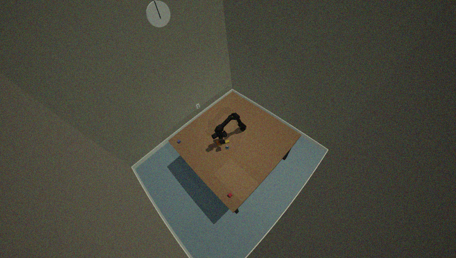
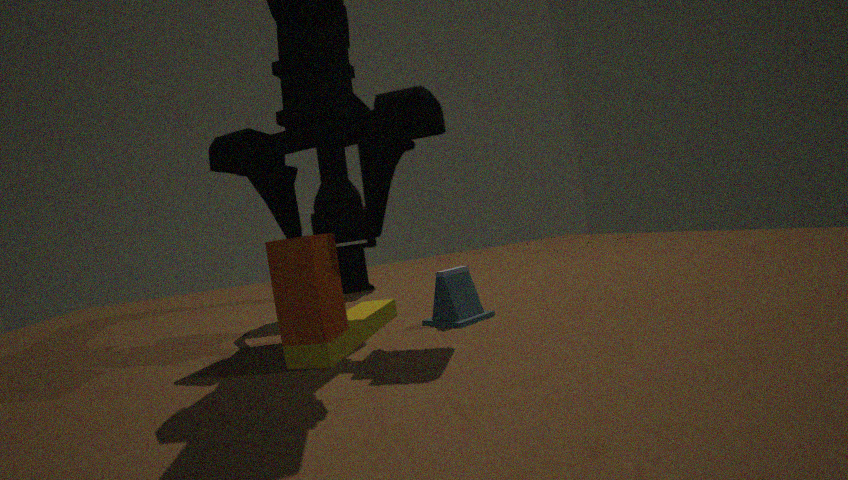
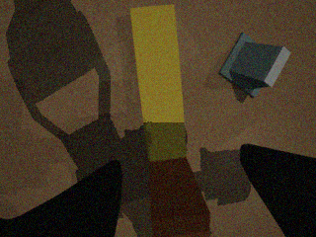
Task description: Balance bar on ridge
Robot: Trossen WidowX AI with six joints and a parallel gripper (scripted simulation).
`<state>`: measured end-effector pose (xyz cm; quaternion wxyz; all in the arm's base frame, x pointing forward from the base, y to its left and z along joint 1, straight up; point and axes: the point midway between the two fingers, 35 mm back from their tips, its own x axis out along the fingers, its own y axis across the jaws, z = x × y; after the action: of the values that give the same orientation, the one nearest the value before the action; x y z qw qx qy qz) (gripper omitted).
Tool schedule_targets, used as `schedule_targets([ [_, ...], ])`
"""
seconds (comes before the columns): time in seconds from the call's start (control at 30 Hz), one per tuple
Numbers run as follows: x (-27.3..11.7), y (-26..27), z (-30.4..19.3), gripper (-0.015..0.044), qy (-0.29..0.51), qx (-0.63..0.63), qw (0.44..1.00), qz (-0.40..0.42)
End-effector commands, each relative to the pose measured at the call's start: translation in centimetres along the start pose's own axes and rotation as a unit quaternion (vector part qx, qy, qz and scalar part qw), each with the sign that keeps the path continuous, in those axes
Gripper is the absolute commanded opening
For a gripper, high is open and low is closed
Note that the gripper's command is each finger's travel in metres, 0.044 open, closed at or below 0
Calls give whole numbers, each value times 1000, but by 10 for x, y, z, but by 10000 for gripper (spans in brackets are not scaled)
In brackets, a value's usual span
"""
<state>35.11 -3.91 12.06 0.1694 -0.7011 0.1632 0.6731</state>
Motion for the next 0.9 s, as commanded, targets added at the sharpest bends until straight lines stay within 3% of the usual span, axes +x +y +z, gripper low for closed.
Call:
schedule_targets([
  [0.0, 31, 3, 5, 315, -6, -3, 1000, 4],
  [0.87, 71, 4, 8, 315, -6, -3, 1000, 4],
])
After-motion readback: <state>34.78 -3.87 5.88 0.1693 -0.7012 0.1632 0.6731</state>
